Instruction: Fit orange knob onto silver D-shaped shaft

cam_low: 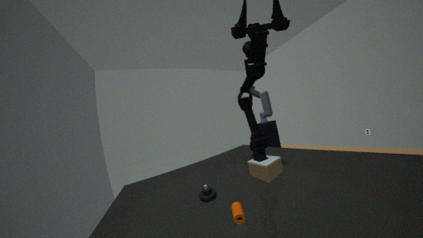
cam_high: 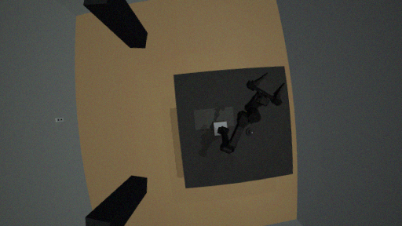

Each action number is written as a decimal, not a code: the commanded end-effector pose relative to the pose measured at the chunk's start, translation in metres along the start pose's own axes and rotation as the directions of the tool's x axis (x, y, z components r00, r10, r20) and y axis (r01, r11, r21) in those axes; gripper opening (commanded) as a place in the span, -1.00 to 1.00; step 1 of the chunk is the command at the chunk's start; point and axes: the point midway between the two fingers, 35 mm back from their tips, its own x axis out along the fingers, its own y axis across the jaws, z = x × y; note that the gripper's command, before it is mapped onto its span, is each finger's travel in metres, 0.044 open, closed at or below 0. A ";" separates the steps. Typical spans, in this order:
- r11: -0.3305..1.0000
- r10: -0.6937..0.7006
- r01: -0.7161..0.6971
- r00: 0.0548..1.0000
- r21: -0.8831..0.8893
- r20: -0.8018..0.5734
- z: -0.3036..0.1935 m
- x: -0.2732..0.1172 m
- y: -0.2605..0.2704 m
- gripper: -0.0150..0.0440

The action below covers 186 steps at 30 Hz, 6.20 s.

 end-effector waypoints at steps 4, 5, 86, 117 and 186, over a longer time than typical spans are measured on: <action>0.984 -0.061 -0.002 0.934 -0.177 -0.353 -0.121 0.003 -0.029 1.00; 0.981 -0.071 -0.007 0.916 -0.193 -0.394 -0.136 0.001 -0.034 1.00; 0.992 0.038 -0.077 -0.580 0.102 -0.813 -0.477 -0.407 -0.183 1.00; 0.992 0.038 -0.077 -0.580 0.102 -0.813 -0.477 -0.407 -0.183 0.12; 0.516 0.038 0.708 -0.580 -0.481 -0.813 -0.464 -0.399 -0.184 0.12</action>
